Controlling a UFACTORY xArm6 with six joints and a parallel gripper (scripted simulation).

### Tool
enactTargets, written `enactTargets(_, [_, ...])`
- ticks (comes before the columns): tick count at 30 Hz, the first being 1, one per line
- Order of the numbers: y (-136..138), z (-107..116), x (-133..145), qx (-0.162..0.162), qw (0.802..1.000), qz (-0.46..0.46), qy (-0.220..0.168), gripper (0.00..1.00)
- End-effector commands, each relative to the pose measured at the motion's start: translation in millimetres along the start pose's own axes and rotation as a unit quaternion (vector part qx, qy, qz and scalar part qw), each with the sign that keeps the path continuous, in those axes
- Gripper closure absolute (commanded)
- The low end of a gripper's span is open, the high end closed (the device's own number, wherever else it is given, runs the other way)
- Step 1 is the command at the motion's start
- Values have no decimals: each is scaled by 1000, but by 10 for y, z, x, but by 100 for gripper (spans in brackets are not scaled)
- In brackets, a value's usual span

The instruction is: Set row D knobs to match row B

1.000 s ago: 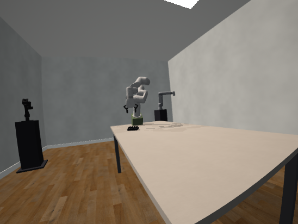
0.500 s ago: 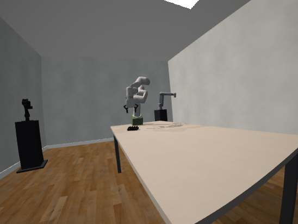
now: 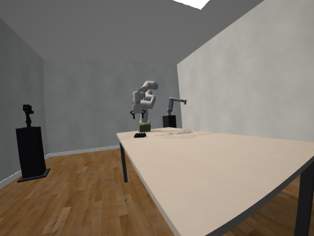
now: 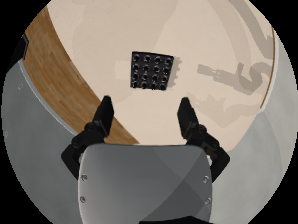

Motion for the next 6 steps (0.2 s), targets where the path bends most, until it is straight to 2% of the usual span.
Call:
enactTargets(1, [-3, 10, 11, -1, 1000, 0, -1, 0])
enactTargets(6, [-3, 10, 11, -1, 1000, 0, -1, 0])
Point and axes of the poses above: the point where the finger pads meet when closed, its own z axis back along the fingers, its own y axis across the jaws, x = y × z, the point moved 2 cm from there along z, back along the fingers, and after that the axes turned 13 degrees about z, right-handed, at the moved point
